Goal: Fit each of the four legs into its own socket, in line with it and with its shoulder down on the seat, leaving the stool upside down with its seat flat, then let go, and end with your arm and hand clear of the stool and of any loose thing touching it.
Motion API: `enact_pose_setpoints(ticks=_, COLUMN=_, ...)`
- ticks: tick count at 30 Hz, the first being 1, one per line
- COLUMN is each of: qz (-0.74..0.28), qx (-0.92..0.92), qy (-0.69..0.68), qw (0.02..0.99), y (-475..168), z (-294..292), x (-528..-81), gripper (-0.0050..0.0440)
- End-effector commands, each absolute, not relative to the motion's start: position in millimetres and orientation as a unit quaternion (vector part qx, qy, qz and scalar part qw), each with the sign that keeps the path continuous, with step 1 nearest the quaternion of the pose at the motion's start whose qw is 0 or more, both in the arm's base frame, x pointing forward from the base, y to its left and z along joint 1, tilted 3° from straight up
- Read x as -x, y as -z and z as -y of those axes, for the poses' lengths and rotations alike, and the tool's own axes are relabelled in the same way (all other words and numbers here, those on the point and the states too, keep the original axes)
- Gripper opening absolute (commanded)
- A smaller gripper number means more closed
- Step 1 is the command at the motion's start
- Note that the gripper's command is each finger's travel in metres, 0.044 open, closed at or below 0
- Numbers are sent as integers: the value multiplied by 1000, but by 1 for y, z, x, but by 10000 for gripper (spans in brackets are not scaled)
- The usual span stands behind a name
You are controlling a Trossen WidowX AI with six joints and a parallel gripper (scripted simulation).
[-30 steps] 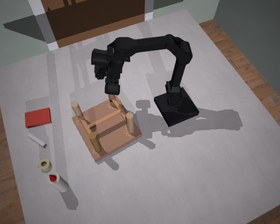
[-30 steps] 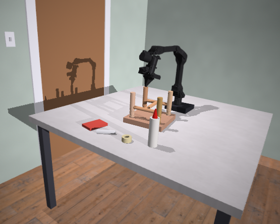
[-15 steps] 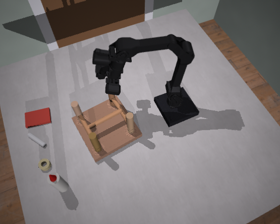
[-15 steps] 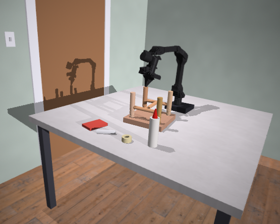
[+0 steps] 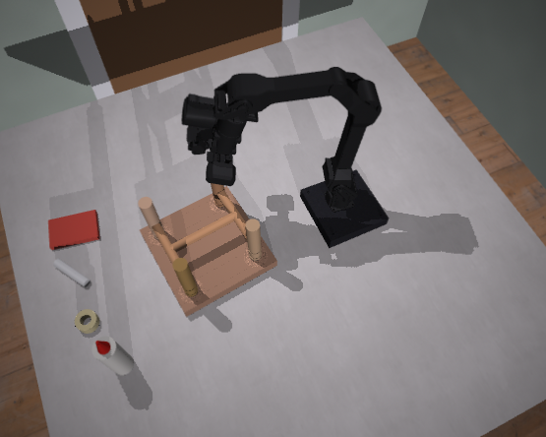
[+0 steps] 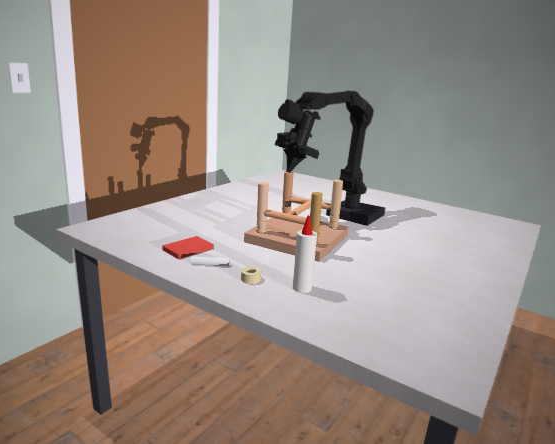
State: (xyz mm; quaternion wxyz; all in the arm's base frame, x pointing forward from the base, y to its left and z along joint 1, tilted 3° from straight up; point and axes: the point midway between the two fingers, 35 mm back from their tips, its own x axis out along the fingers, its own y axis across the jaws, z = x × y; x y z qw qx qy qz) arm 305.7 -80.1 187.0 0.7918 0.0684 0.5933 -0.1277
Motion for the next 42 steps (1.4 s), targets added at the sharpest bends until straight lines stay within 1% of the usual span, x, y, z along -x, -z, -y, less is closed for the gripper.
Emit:
enact_pose_setpoints(ticks=1, qz=-617, qx=-69, qy=124, qw=774, y=-165, z=80, x=-304, gripper=0)
enact_pose_setpoints(ticks=42, qz=-617, qx=-69, qy=124, qw=774, y=-161, z=80, x=-304, gripper=0)
